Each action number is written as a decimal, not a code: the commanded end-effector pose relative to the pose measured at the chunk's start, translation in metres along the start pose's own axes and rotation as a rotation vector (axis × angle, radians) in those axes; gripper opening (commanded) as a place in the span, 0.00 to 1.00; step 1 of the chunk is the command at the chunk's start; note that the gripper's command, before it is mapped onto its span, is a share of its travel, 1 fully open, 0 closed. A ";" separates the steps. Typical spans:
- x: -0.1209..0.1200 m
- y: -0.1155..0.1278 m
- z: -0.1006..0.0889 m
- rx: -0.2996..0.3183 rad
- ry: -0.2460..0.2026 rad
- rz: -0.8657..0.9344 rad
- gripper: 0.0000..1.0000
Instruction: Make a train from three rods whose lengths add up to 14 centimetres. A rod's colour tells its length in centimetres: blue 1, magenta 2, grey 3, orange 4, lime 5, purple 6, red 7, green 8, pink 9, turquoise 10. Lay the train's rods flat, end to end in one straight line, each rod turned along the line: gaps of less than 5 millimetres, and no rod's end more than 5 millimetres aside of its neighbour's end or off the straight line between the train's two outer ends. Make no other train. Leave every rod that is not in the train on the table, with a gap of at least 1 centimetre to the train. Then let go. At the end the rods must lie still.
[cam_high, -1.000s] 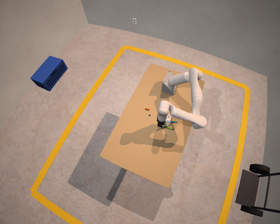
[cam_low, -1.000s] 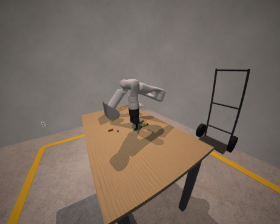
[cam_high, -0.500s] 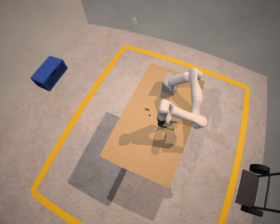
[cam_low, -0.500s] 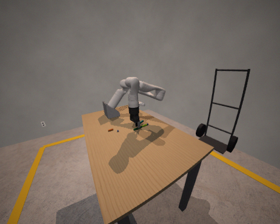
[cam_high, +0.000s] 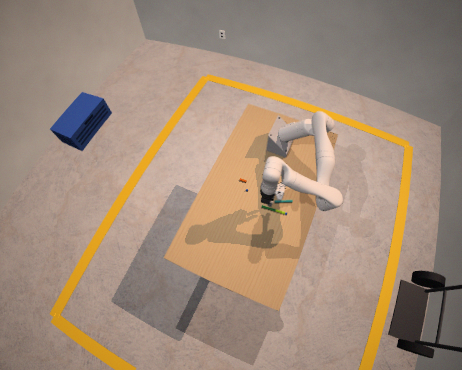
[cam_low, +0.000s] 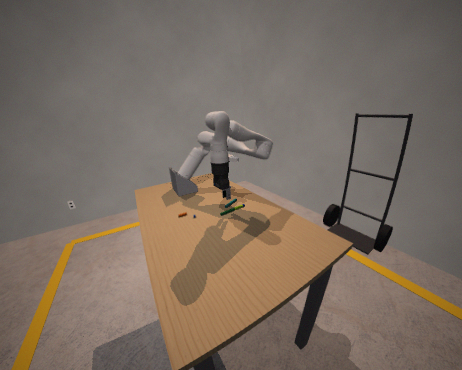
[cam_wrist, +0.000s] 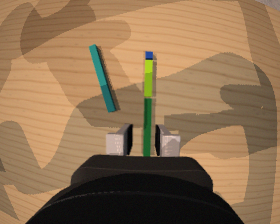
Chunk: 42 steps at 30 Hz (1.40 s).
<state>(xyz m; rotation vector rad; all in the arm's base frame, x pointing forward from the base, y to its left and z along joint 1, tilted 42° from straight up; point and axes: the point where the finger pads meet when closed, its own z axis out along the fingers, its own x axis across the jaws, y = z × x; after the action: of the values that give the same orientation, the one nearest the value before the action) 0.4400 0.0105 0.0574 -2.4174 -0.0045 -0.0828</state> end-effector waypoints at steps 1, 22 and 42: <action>0.003 0.002 -0.012 0.000 0.016 0.001 0.54; 0.003 0.002 -0.015 0.000 0.016 0.001 1.00; 0.003 0.002 -0.045 0.000 0.016 0.001 1.00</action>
<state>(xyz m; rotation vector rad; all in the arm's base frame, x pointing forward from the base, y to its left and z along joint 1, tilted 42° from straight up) 0.4381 -0.0113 0.0817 -2.4157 -0.0013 -0.0838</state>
